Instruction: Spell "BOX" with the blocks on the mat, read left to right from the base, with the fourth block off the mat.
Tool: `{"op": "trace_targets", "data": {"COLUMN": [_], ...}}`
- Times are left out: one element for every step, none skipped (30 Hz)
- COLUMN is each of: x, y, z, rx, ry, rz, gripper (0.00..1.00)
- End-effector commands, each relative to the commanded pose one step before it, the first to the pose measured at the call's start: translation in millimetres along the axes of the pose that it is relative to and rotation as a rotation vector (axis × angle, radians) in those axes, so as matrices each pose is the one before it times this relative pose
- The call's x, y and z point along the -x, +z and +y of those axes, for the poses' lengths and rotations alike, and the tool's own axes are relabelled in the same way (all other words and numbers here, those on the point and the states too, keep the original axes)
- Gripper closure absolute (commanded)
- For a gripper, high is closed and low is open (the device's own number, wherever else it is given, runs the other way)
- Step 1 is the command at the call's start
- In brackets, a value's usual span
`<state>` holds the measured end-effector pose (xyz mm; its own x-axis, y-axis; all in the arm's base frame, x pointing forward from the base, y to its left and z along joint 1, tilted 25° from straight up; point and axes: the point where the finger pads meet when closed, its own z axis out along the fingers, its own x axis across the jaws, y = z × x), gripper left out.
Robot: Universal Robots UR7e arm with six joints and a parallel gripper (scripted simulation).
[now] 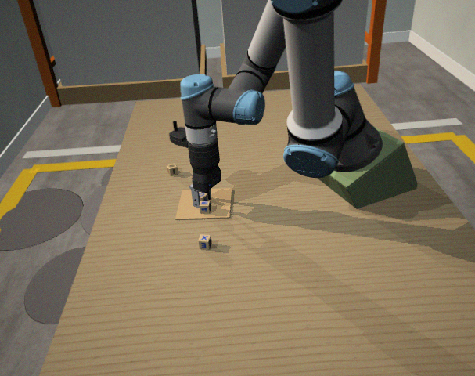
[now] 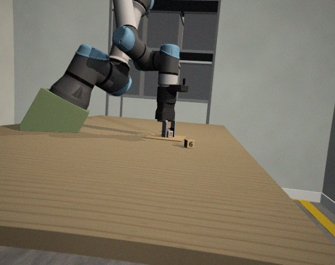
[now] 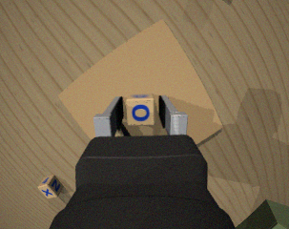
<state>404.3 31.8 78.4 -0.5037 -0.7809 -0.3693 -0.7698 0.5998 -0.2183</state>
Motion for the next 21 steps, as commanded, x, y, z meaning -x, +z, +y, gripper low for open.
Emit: {"op": "trace_targets", "data": {"x": [0.16, 0.00, 0.00, 0.00, 0.00, 0.00, 0.00, 0.00, 0.00, 0.00, 0.00, 0.00, 0.00, 0.00, 0.00, 0.00, 0.00, 0.00, 0.00, 0.00, 0.00], "y": [-0.24, 0.00, 0.00, 0.00, 0.00, 0.00, 0.00, 0.00, 0.00, 0.00, 0.00, 0.00, 0.00, 0.00, 0.00, 0.00, 0.00, 0.00, 0.00, 0.00, 0.00], "z": [-0.31, 0.00, 0.00, 0.00, 0.00, 0.00, 0.00, 0.00, 0.00, 0.00, 0.00, 0.00, 0.00, 0.00, 0.00, 0.00, 0.00, 0.00, 0.00, 0.00, 0.00], "rx": [-0.00093, 0.00000, 0.00000, 0.00000, 0.00000, 0.00000, 0.00000, 0.00000, 0.00000, 0.00000, 0.00000, 0.00000, 0.00000, 0.00000, 0.00000, 0.00000, 0.00000, 0.00000, 0.00000, 0.00000, 0.00000], "ry": [-0.00034, 0.00000, 0.00000, 0.00000, 0.00000, 0.00000, 0.00000, 0.00000, 0.00000, 0.00000, 0.00000, 0.00000, 0.00000, 0.00000, 0.00000, 0.00000, 0.00000, 0.00000, 0.00000, 0.00000, 0.00000], "rz": [-0.00028, 0.00000, 0.00000, 0.00000, 0.00000, 0.00000, 0.00000, 0.00000, 0.00000, 0.00000, 0.00000, 0.00000, 0.00000, 0.00000, 0.00000, 0.00000, 0.00000, 0.00000, 0.00000, 0.00000, 0.00000], "gripper": [0.21, 0.21, 0.21, 0.21, 0.21, 0.21, 0.21, 0.21, 0.51, 0.51, 0.51, 0.51, 0.51, 0.51, 0.51, 0.51, 0.51, 0.51, 0.51, 0.51, 0.51]}}
